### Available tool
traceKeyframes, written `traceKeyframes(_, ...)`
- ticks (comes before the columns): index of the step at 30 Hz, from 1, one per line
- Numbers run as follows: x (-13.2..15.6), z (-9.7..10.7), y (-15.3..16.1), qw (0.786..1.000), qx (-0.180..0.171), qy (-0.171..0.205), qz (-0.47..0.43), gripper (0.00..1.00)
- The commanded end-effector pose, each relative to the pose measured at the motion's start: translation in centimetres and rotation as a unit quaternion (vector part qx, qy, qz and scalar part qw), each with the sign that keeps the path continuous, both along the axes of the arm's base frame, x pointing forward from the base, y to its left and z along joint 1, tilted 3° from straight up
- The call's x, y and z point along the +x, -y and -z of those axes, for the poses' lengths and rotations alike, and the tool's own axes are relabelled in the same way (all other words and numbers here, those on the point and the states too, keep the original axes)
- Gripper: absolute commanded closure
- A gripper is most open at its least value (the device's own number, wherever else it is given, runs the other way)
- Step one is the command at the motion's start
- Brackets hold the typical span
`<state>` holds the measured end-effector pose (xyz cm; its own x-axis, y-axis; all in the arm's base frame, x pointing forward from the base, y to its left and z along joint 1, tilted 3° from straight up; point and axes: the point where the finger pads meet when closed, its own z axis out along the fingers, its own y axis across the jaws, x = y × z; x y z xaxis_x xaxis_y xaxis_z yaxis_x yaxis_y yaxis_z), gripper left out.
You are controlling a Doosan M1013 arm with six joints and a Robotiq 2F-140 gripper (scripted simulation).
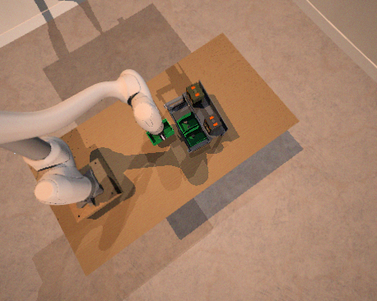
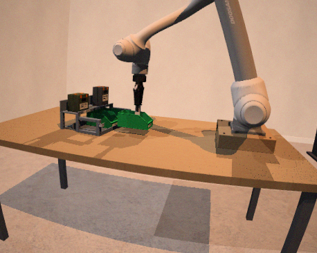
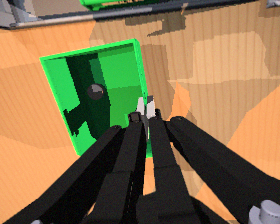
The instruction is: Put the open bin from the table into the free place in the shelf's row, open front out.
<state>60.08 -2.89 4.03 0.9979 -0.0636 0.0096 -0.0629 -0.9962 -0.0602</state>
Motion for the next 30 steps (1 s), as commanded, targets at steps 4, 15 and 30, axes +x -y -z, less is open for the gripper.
traceKeyframes(4, 0.0, -0.1, -1.3, 1.000, 0.000, 0.000, 0.006, 1.00)
traceKeyframes(15, 0.1, -0.2, -5.3, 1.000, 0.000, -0.001, 0.024, 1.00)
traceKeyframes(30, 0.1, -0.3, -8.4, 0.999, 0.000, -0.002, 0.039, 1.00)
